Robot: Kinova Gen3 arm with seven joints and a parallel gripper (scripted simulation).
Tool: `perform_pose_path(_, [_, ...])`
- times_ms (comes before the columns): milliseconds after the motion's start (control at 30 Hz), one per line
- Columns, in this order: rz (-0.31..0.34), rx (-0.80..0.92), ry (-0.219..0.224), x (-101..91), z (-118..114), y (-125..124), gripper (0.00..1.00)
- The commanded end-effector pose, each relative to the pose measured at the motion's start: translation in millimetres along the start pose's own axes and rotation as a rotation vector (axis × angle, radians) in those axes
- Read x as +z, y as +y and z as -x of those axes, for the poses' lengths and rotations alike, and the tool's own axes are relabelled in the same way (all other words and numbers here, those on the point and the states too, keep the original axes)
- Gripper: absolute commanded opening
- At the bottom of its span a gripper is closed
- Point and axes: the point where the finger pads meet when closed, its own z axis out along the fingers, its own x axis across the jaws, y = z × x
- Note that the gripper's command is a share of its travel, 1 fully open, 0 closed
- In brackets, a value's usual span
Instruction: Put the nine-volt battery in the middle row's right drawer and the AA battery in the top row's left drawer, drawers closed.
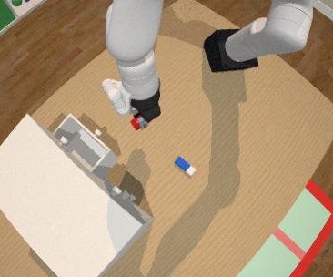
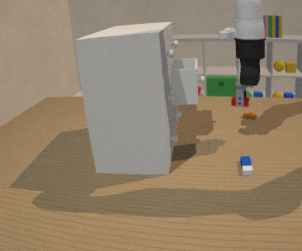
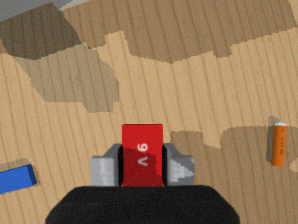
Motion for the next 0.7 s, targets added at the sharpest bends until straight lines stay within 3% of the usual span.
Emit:
perform_pose_path(0, [-0.010, -0.071, -0.007, -0.3, -6.4, -6.1, 0.51])
perform_pose_path(167, [-0.015, -0.227, 0.005, -1.1, -11.6, -12.3, 0.51])
perform_pose_path(667, [-0.017, -0.300, 0.011, -1.9, -14.4, -15.1, 0.51])
